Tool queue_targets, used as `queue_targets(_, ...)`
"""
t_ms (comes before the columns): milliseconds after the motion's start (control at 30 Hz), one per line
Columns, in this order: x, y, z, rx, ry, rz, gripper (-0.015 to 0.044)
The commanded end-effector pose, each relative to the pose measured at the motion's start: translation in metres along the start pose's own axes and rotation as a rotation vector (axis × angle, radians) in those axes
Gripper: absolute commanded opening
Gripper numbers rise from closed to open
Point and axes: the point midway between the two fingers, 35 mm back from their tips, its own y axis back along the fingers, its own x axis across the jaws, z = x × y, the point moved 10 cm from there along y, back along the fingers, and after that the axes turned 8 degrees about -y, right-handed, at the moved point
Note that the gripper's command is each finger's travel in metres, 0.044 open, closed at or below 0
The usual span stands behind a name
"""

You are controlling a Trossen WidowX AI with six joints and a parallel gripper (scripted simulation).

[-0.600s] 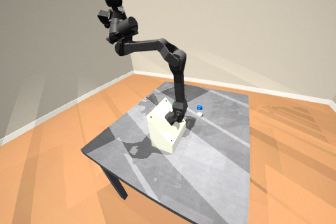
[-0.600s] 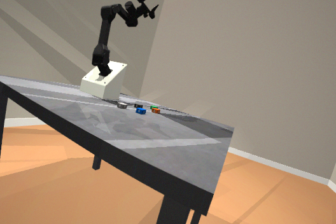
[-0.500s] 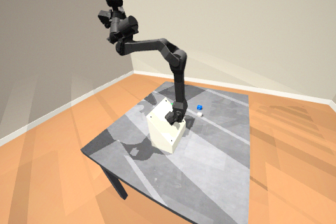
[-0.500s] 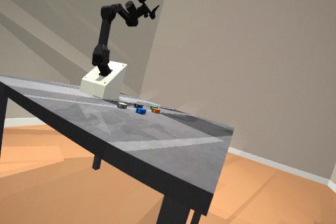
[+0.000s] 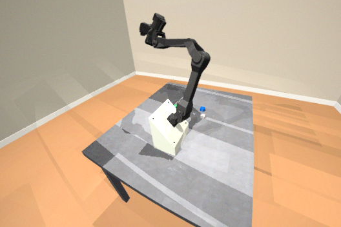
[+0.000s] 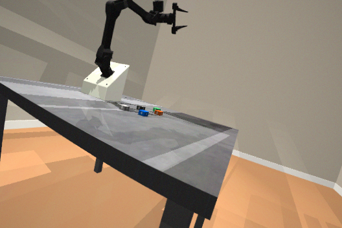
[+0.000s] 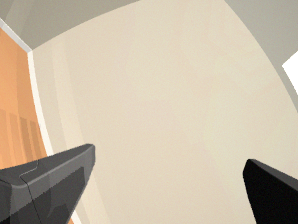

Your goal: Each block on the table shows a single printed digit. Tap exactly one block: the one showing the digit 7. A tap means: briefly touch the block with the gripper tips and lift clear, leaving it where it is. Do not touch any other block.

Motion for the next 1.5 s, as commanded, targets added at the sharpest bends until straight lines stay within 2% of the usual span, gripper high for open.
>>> queue_targets(0,0.010,-0.019,-0.056,0.147,-0.120,0.138,0.0400)
queue_targets(233,0.028,-0.035,-0.163,0.477,-0.381,0.327,0.0400)
queue_targets(433,0.043,-0.018,-0.253,0.825,-0.616,0.422,0.0400)
queue_targets(700,0.059,0.042,-0.353,1.353,-0.894,0.432,0.0400)
queue_targets(967,0.063,0.126,-0.417,1.909,-1.071,0.307,0.0400)
queue_targets(1467,0.063,0.128,-0.418,1.924,-1.074,0.302,0.0400)
